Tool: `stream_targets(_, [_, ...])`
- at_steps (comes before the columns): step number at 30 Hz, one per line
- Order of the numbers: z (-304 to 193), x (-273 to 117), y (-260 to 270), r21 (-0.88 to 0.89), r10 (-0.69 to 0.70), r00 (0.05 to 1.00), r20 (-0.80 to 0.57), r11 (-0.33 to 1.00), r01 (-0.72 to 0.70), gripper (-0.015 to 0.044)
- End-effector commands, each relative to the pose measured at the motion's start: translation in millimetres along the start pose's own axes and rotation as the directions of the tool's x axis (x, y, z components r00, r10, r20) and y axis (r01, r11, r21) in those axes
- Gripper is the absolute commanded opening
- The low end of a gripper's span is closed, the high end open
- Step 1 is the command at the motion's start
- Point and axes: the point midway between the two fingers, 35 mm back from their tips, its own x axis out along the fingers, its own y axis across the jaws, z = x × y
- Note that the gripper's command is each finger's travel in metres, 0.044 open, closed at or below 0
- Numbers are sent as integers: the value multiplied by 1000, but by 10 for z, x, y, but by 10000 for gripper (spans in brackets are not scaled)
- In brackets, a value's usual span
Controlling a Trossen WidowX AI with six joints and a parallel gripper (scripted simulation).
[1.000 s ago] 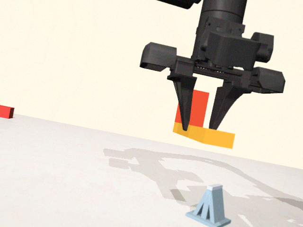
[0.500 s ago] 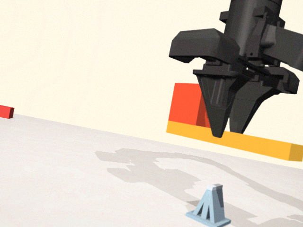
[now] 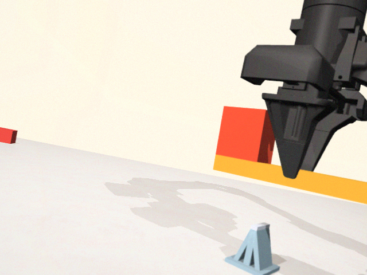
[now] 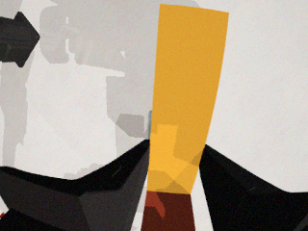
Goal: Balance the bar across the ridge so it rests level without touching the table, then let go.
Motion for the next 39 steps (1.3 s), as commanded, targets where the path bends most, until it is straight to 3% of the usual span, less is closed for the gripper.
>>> stream_targets(1, [17, 75, 17, -6, 4, 1000, 5, 1000, -4, 0])
stream_targets(20, [15, 383, 56, -6, 4, 1000, 5, 1000, -4, 0])
stream_targets(39, [14, 382, 58, -6, 5, 1000, 5, 1000, -4, 0])
